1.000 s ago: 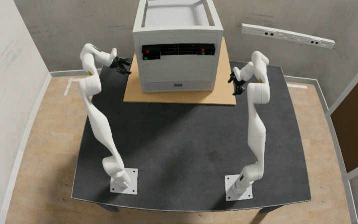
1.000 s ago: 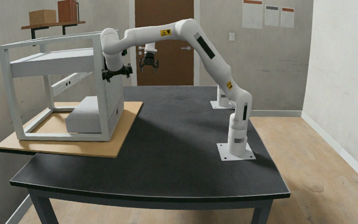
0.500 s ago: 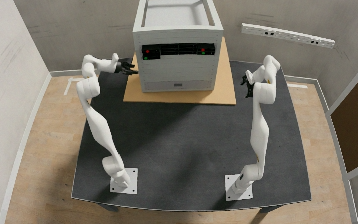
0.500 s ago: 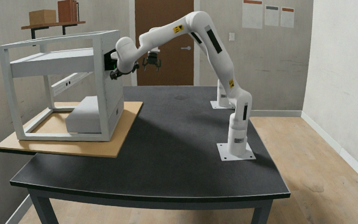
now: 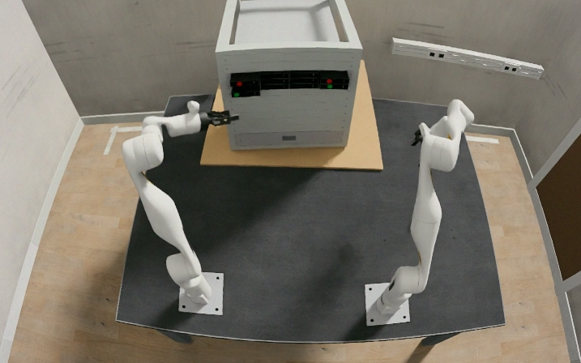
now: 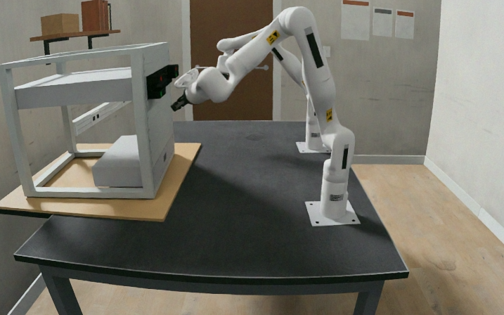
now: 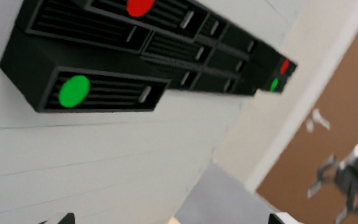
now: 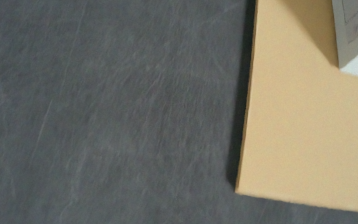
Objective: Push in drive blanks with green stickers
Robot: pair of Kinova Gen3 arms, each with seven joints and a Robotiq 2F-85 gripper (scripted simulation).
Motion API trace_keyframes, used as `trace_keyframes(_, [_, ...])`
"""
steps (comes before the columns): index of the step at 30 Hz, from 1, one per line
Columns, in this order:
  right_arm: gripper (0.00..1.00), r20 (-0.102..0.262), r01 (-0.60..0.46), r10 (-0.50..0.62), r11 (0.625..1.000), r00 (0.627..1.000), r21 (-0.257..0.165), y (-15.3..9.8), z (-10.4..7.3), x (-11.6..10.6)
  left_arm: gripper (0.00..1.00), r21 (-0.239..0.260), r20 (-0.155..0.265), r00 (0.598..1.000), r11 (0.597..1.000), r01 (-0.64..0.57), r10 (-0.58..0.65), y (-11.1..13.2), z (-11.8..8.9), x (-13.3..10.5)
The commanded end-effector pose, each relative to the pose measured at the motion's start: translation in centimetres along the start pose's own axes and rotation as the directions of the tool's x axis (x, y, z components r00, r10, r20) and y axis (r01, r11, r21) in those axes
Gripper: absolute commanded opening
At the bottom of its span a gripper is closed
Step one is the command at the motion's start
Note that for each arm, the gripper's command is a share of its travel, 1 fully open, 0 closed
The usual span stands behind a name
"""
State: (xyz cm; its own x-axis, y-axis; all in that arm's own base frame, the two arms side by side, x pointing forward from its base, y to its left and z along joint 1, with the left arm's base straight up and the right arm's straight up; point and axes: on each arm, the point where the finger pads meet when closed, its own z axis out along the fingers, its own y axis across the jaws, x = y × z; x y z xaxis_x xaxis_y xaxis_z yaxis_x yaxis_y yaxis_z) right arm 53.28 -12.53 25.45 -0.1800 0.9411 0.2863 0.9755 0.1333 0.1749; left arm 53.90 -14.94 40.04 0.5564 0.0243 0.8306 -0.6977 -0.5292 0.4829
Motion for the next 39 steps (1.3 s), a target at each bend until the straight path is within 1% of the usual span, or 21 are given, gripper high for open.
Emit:
trace_keyframes(1, [1.0, 0.013, -0.004, 0.004, 1.0, 1.0, -0.006, -0.9, -0.6, -1.6, 1.0, 0.031, -0.104, 0.993, 0.998, 0.06, -0.056, 1.6, 1.0, 0.2])
trace_keyframes(3, [1.0, 0.017, -0.006, 0.006, 1.0, 1.0, -0.007, -1.2, -0.7, -2.1, 1.0, 0.04, -0.144, 0.985, 0.994, 0.1, -0.094, 2.3, 1.3, 0.1])
trace_keyframes(7, [1.0, 0.035, -0.015, 0.015, 1.0, 0.999, -0.011, -2.7, -1.4, -4.2, 1.0, 0.049, -0.217, 0.963, 0.984, 0.171, -0.157, 3.6, 2.1, 0.0])
trace_keyframes(14, [1.0, 0.064, -0.029, 0.03, 0.999, 0.998, -0.015, -5.3, -2.4, -7.6, 1.0, 0.054, -0.328, 0.911, 0.958, 0.282, -0.249, 5.7, 3.2, -0.2])
trace_keyframes(15, [1.0, 0.068, -0.031, 0.032, 0.999, 0.997, -0.015, -5.8, -2.6, -8.1, 1.0, 0.054, -0.328, 0.911, 0.958, 0.282, -0.249, 5.7, 3.2, -0.2])
trace_keyframes(17, [1.0, 0.068, -0.031, 0.032, 0.999, 0.997, -0.015, -5.8, -2.6, -8.1, 1.0, 0.054, -0.328, 0.911, 0.958, 0.282, -0.249, 5.7, 3.2, -0.2])
trace_keyframes(18, [1.0, 0.079, -0.036, 0.037, 0.999, 0.996, -0.016, -6.9, -3.0, -9.3, 1.0, 0.054, -0.328, 0.911, 0.958, 0.282, -0.249, 5.7, 3.2, -0.2])
trace_keyframes(20, [1.0, 0.083, -0.038, 0.039, 0.999, 0.996, -0.016, -7.3, -3.2, -9.7, 1.0, 0.054, -0.328, 0.911, 0.958, 0.282, -0.249, 5.7, 3.2, -0.2])
trace_keyframes(32, [1.0, 0.13, -0.062, 0.063, 0.998, 0.99, -0.016, -12.9, -5.0, -14.7, 1.0, 0.054, -0.328, 0.911, 0.958, 0.282, -0.249, 5.7, 3.2, -0.2])
trace_keyframes(34, [1.0, 0.13, -0.062, 0.063, 0.998, 0.99, -0.016, -12.9, -5.0, -14.7, 1.0, 0.054, -0.328, 0.911, 0.958, 0.282, -0.249, 5.7, 3.2, -0.2])
trace_keyframes(35, [1.0, 0.14, -0.067, 0.068, 0.998, 0.988, -0.015, -14.2, -5.3, -15.7, 1.0, 0.054, -0.328, 0.911, 0.958, 0.282, -0.249, 5.7, 3.2, -0.2])
trace_keyframes(37, [1.0, 0.143, -0.069, 0.07, 0.998, 0.987, -0.015, -14.7, -5.5, -16.0, 1.0, 0.054, -0.328, 0.911, 0.958, 0.282, -0.249, 5.7, 3.2, -0.2])
trace_keyframes(39, [1.0, 0.152, -0.073, 0.074, 0.997, 0.986, -0.013, -15.9, -5.8, -16.8, 1.0, 0.054, -0.328, 0.911, 0.958, 0.282, -0.249, 5.7, 3.2, -0.2])
